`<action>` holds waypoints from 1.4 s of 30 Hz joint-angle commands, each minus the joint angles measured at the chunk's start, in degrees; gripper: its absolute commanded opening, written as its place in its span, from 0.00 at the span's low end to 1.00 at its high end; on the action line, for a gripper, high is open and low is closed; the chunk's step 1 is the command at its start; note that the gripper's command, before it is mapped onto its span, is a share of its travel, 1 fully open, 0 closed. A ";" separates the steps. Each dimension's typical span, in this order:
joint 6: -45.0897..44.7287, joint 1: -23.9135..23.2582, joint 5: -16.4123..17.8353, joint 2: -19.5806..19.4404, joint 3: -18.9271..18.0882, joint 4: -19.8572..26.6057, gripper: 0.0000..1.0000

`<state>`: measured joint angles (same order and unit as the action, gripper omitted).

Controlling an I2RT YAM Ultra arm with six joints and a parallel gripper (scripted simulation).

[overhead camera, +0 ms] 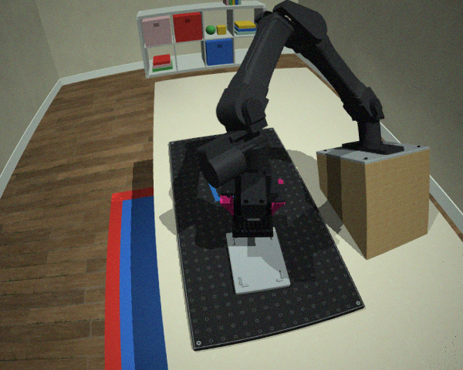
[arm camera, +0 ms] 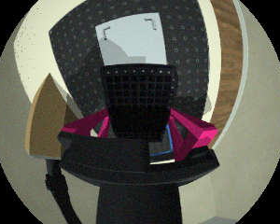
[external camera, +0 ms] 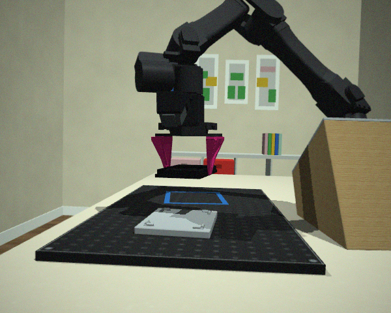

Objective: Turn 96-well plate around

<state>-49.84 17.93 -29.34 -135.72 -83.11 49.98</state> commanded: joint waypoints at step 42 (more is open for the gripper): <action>-19.49 -15.36 -1.74 16.99 10.36 -4.83 0.00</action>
<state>-67.40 2.52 -31.09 -120.55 -72.64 45.21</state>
